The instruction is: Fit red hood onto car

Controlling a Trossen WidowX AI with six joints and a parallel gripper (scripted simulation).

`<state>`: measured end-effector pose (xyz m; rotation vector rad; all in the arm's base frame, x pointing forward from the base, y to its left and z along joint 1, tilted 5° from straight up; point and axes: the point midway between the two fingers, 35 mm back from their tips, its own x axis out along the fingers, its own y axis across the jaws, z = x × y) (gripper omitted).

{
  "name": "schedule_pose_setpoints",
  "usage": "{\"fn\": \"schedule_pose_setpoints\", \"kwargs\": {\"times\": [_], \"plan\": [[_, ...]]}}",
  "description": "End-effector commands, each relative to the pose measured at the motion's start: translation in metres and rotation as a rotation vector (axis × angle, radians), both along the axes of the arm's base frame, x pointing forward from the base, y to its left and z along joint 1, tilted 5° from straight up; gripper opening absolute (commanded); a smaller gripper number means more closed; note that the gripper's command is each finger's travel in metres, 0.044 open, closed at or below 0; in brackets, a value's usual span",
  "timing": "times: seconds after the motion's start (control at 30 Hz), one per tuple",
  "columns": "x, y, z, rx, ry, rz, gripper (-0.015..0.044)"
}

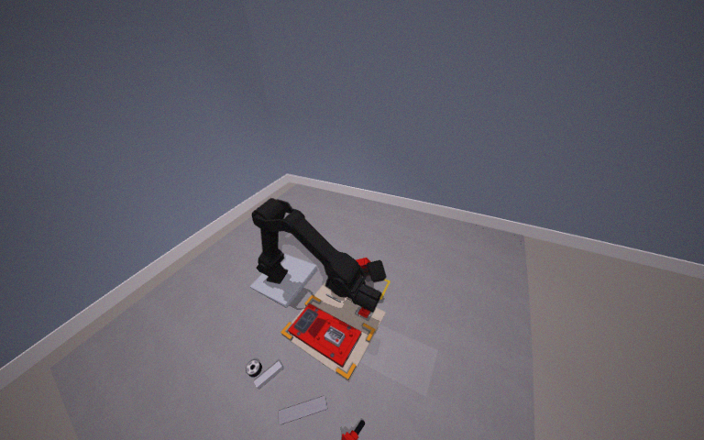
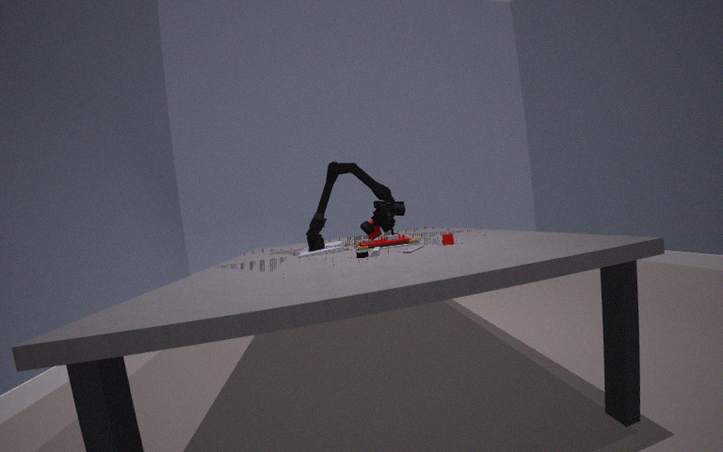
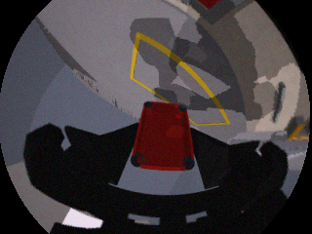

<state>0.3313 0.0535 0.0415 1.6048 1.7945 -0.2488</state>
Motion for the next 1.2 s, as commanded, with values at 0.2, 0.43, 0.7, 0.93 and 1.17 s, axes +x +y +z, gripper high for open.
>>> {"fn": "schedule_pose_setpoints", "kwargs": {"times": [0.2,0.43,0.7,0.93,1.17], "plan": [[-0.002,-0.005,-0.013,0.005,0.152,-0.111,0.0000],[0.002,0.000,-0.002,0.011,0.094,-0.084,0.0105],[0.002,0.000,-0.002,0.011,0.094,-0.084,0.0315],[0.003,-0.001,-0.001,0.011,0.097,-0.087,0.0440],[0.010,-0.036,0.040,0.001,0.188,-0.170,0.0440]]}}
